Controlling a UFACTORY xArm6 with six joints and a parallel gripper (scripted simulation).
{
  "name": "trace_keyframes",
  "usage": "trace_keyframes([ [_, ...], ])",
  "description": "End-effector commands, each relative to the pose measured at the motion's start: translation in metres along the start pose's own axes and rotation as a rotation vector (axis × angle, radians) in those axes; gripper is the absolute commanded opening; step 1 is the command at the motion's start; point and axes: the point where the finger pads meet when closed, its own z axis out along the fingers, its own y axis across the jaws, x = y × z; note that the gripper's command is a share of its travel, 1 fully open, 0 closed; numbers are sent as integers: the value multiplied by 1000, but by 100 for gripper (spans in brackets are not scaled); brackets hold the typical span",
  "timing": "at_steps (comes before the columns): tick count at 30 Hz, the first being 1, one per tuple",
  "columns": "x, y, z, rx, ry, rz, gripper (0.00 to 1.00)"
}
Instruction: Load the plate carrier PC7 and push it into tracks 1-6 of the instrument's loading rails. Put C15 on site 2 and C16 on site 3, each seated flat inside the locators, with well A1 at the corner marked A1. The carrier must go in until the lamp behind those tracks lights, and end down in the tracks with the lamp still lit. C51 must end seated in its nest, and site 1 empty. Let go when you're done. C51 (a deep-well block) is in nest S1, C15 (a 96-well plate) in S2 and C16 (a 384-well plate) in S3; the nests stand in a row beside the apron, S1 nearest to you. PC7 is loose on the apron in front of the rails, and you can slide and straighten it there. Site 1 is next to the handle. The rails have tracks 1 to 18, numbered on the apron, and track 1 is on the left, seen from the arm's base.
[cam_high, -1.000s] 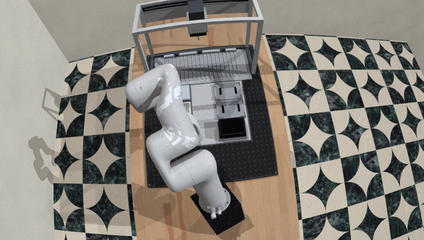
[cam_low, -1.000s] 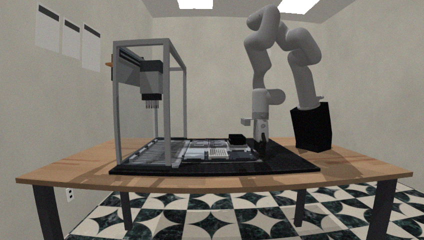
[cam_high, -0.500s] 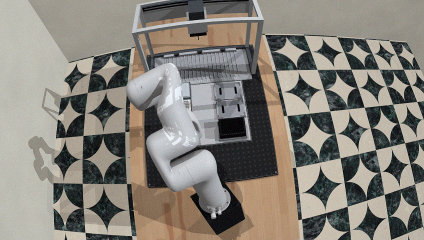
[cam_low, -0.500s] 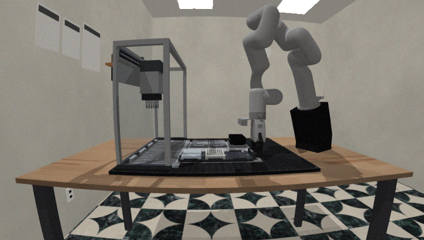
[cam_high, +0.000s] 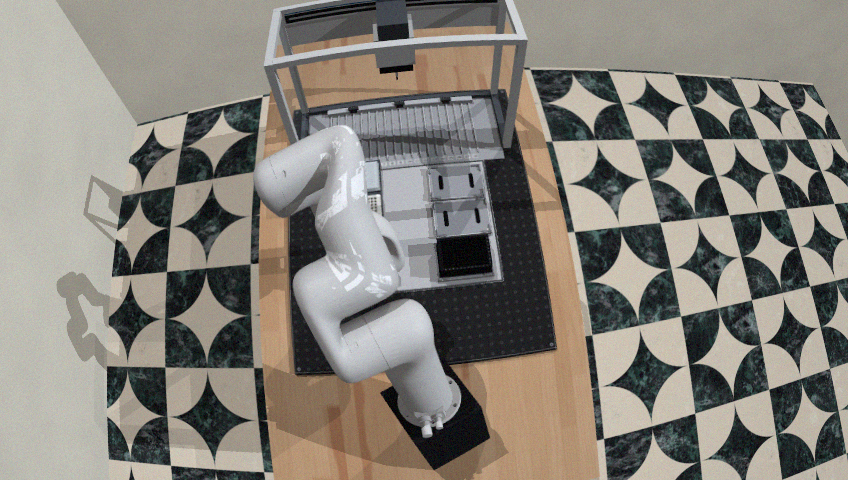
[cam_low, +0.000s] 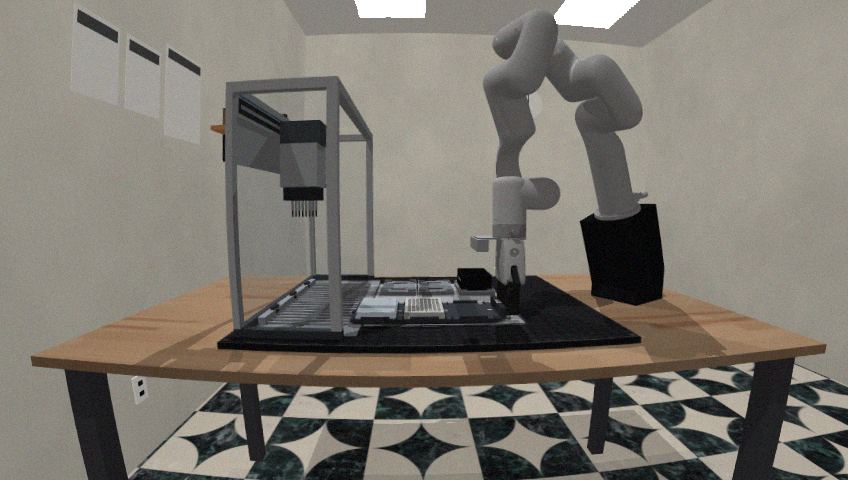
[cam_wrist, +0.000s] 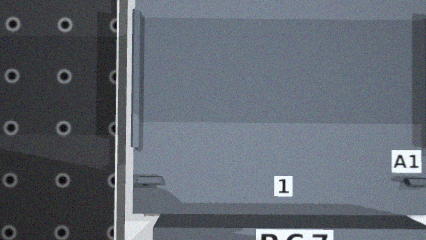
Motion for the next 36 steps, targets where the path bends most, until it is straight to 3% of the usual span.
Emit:
trace_keyframes([
  [1, 6, 0, 0, 1, 2, 0, 82],
  [36, 38, 0, 0, 1, 2, 0, 82],
])
